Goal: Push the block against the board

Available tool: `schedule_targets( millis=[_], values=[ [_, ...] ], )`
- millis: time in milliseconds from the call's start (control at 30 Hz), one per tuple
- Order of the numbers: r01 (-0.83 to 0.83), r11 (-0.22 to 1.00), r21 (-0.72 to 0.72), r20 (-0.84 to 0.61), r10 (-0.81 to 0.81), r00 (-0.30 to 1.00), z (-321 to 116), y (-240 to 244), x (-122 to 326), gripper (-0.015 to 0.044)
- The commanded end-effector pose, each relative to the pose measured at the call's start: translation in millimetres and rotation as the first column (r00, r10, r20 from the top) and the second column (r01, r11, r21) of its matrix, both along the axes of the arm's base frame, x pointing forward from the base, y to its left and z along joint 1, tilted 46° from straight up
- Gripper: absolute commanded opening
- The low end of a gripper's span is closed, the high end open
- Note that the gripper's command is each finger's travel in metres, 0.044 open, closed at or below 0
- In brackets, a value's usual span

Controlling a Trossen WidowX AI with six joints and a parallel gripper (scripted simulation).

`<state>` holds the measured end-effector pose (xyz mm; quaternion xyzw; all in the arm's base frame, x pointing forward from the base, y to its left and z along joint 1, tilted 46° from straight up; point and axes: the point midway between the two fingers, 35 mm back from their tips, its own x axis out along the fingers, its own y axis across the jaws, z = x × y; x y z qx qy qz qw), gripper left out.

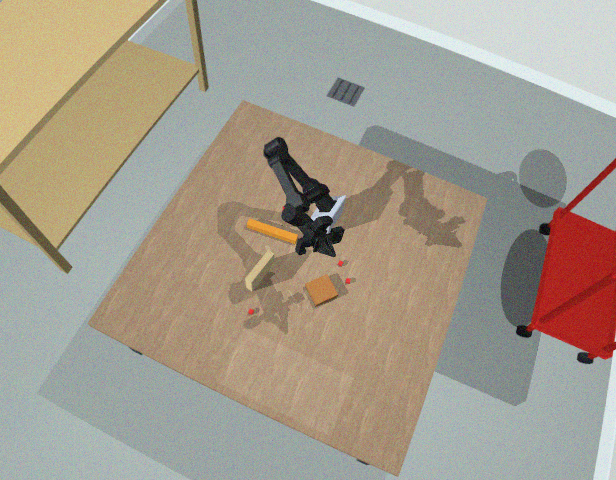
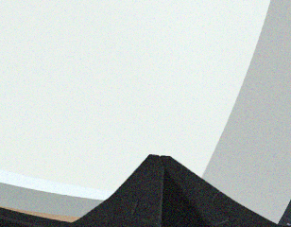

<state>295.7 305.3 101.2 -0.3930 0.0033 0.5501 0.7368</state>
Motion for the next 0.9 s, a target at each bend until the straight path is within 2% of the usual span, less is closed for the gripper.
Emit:
schedule_targets(
  millis=[0, 367, 633, 867],
  values=[
    [0.095, 0.995, -0.008, -0.092, -0.096, 0.991, -5.9, -8.1, 12.5, 0.0],
    [0.262, 0.965, -0.003, -0.103, -0.261, 0.96, 9.7, -40.5, 50.6, 0.0],
    [0.431, 0.902, -0.039, -0.26, -0.425, 0.867, 0.8, -57.3, 68.6, 0.0],
    [0.581, 0.809, -0.089, -0.388, -0.566, 0.728, -6.7, -74.3, 82.0, 0.0]
  ],
)
